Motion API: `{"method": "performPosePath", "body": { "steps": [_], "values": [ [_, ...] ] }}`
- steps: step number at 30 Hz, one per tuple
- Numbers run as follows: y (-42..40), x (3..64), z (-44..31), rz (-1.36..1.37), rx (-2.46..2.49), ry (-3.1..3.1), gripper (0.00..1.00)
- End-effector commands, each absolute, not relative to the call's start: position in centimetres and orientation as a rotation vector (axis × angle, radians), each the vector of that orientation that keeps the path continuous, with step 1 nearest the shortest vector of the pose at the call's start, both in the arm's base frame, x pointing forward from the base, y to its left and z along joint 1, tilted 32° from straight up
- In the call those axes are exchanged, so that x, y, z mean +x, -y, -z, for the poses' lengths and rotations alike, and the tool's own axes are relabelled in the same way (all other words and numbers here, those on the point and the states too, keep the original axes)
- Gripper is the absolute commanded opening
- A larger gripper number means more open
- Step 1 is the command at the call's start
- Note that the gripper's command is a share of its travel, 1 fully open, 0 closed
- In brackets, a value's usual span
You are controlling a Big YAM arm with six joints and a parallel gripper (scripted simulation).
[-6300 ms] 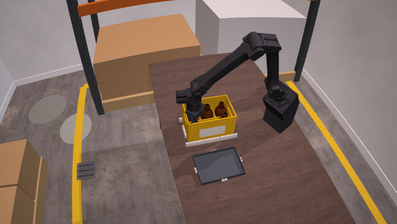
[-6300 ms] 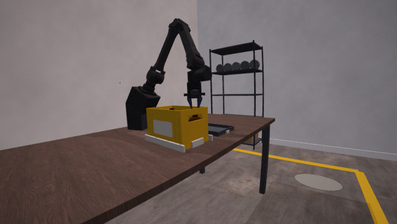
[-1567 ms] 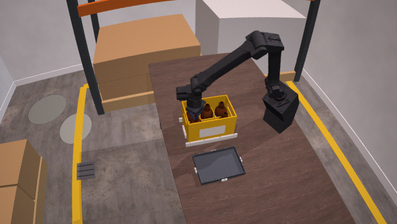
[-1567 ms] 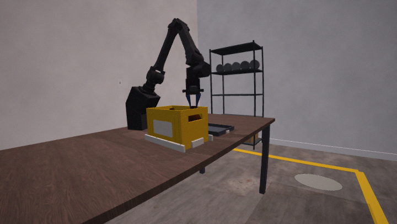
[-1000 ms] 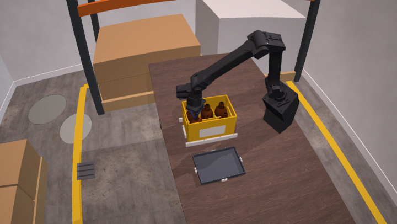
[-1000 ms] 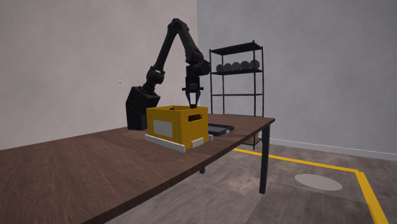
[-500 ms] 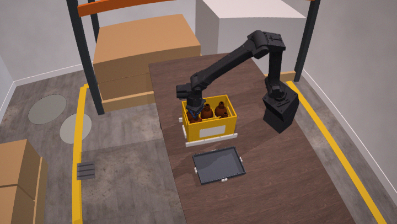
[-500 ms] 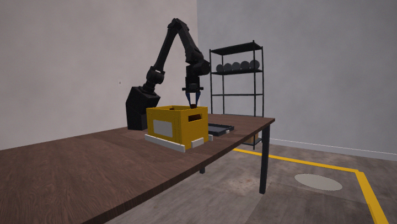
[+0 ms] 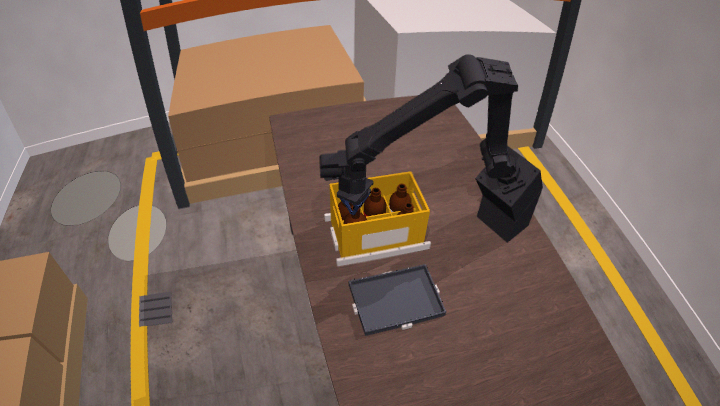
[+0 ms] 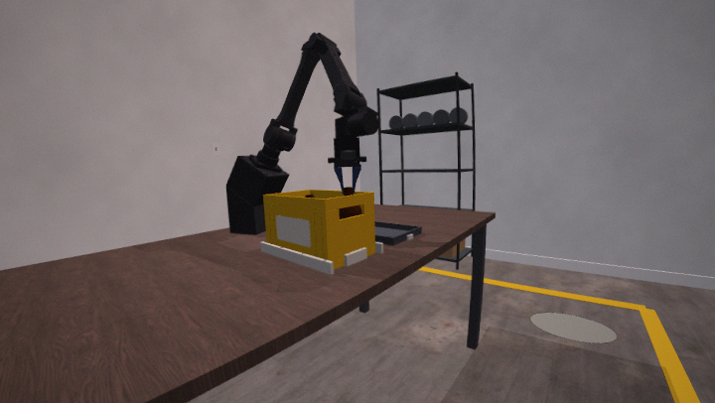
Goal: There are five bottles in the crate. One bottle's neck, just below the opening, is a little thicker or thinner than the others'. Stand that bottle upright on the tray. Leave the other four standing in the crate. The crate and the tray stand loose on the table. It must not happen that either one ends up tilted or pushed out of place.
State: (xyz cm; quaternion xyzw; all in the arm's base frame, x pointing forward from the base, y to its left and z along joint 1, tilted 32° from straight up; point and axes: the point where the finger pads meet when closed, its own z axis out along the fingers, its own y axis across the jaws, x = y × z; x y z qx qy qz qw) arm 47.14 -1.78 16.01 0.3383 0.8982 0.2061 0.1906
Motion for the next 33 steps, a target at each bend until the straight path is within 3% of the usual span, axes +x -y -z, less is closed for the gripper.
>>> {"method": "performPosePath", "body": {
  "steps": [1, 33],
  "values": [
    [2.66, 47.71, -18.91, -0.579, 0.936, -2.479, 0.0],
    [2.85, 47.54, -19.64, -0.579, 0.931, -2.476, 0.0]
  ]
}}
